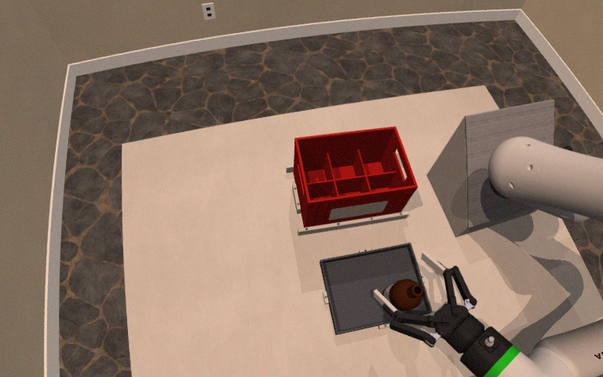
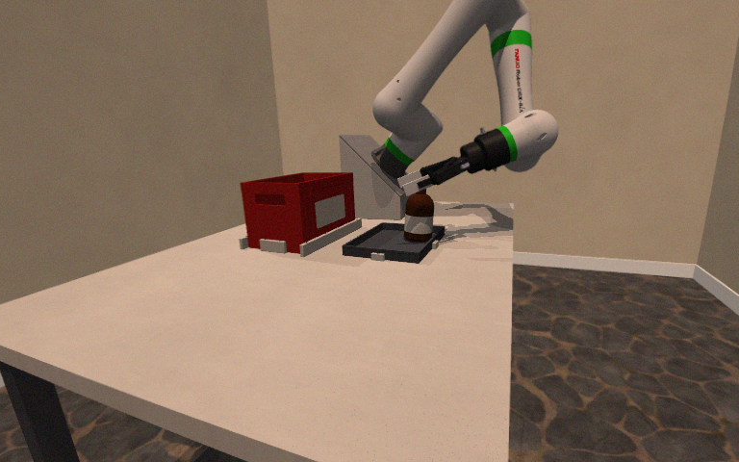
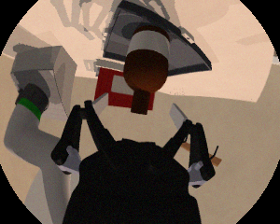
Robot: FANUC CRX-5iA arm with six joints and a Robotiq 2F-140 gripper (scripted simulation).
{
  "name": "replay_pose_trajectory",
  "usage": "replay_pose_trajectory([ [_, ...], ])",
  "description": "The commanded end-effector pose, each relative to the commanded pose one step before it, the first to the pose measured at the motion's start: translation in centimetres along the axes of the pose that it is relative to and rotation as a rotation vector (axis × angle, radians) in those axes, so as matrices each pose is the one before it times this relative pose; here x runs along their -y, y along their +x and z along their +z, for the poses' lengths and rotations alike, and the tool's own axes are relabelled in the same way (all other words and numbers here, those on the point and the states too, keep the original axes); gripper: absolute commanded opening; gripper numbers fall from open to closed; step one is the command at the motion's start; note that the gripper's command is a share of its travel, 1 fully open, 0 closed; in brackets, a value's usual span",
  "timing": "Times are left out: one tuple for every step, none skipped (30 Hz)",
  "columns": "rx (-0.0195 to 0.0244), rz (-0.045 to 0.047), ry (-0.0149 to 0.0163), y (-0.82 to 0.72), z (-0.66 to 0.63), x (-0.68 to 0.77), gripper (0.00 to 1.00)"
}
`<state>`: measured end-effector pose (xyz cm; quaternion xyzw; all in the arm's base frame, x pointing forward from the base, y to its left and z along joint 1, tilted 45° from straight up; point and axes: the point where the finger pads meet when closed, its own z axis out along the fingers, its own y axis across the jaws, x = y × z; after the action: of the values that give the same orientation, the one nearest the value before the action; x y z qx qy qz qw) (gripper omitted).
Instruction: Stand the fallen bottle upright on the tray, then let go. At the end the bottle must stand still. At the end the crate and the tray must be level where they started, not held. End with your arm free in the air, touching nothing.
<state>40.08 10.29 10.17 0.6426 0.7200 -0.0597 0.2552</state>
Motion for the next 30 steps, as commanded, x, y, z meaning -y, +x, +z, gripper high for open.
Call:
replay_pose_trajectory([
  [0.00007,0.00035,-0.00011,-0.015,-0.001,-0.012,1.0],
  [0.0,0.0,0.0,0.0,0.0,0.0,1.0],
  [0.0,0.0,0.0,0.0,0.0,0.0,1.0],
  [0.0,0.0,0.0,0.0,0.0,0.0,1.0],
  [0.0,0.0,0.0,0.0,0.0,0.0,1.0],
  [0.0,0.0,0.0,0.0,0.0,0.0,1.0],
  [0.0,0.0,0.0,0.0,0.0,0.0,1.0],
  [0.0,0.0,0.0,0.0,0.0,0.0,1.0],
  [0.0,0.0,0.0,0.0,0.0,0.0,1.0],
  [0.0,0.0,0.0,0.0,0.0,0.0,1.0],
  [0.0,0.0,0.0,0.0,0.0,0.0,1.0],
  [0.0,0.0,0.0,0.0,0.0,0.0,1.0],
  [0.0,0.0,0.0,0.0,0.0,0.0,1.0],
  [0.0,0.0,0.0,0.0,0.0,0.0,1.0],
  [0.0,0.0,0.0,0.0,0.0,0.0,1.0],
  [0.0,0.0,0.0,0.0,0.0,0.0,1.0],
  [0.0,0.0,0.0,0.0,0.0,0.0,1.0],
  [0.0,0.0,0.0,0.0,0.0,0.0,1.0],
  [0.0,0.0,0.0,0.0,0.0,0.0,1.0],
  [0.0,0.0,0.0,-0.001,0.0,0.0,1.0],
  [0.0,0.0,0.0,-0.004,-0.001,0.0,1.0],
  [0.0,0.0,0.0,-0.007,-0.002,0.0,1.0],
  [0.0,0.0,0.0,-0.011,-0.004,0.0,1.0],
  [0.0,0.0,0.0,-0.016,-0.006,0.0,1.0],
  [0.0,0.0,0.0,-0.021,-0.008,0.0,1.0],
  [0.0,0.0,0.0,-0.027,-0.01,0.0,1.0],
  [0.0,0.0,0.0,-0.034,-0.013,0.0,1.0],
  [0.0,0.0,0.0,-0.041,-0.015,0.0,1.0],
  [0.0,0.0,0.0,-0.049,-0.018,0.0,1.0],
  [0.0,0.0,0.0,-0.057,-0.021,0.0,1.0],
])
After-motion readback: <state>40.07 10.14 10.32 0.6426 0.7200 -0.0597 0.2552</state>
